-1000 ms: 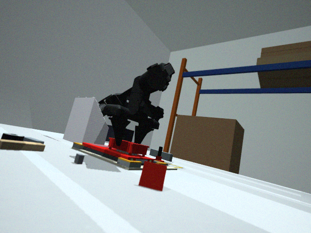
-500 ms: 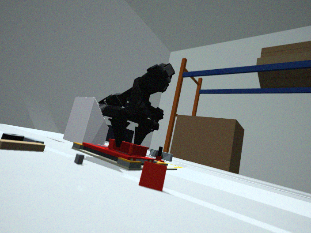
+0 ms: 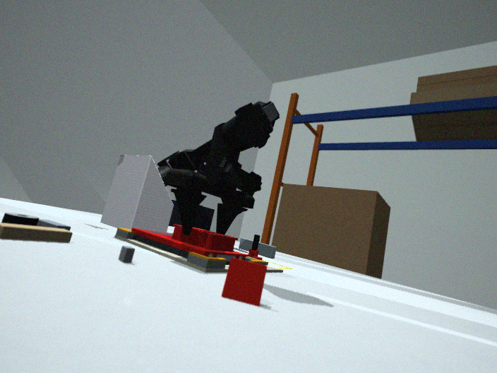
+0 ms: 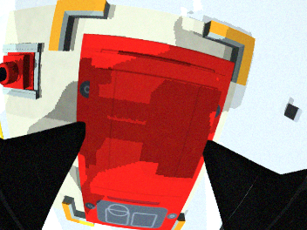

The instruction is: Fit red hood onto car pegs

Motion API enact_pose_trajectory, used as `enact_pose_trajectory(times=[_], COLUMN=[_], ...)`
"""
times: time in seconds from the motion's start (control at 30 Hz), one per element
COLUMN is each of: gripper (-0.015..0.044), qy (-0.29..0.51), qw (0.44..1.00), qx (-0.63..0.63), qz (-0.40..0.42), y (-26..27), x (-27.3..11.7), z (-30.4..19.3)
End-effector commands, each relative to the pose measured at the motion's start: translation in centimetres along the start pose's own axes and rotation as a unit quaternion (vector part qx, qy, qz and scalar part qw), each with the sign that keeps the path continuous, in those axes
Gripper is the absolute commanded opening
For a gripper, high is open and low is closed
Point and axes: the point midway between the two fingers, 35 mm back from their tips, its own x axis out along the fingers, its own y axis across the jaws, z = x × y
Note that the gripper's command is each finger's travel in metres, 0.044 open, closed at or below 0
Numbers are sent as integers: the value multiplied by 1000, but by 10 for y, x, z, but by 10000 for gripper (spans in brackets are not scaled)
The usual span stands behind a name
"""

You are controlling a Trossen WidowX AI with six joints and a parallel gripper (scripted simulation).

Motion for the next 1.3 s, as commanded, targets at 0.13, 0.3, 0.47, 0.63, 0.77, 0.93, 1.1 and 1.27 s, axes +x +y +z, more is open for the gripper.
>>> enact_pose_trajectory(times=[0.13, 0.3, 0.47, 0.63, 0.77, 0.93, 1.1, 1.27], gripper=[440, 440, 440, 440, 440, 440, 440, 440], qy=[-1, -3, -3, -3, -3, -3, -3, -3], qw=[1000, 1000, 1000, 1000, 1000, 1000, 1000, 1000], qx=[0, 0, 0, 0, 0, 0, 0, 0], qz=[-2, -4, -4, -4, -4, -4, -4, -4], y=[-1, 0, 0, 0, 0, 0, 0, 0], x=[-29, -73, -73, -73, -73, -73, -73, -73], z=[2, -1, -1, -1, -1, -1, -1, -1])
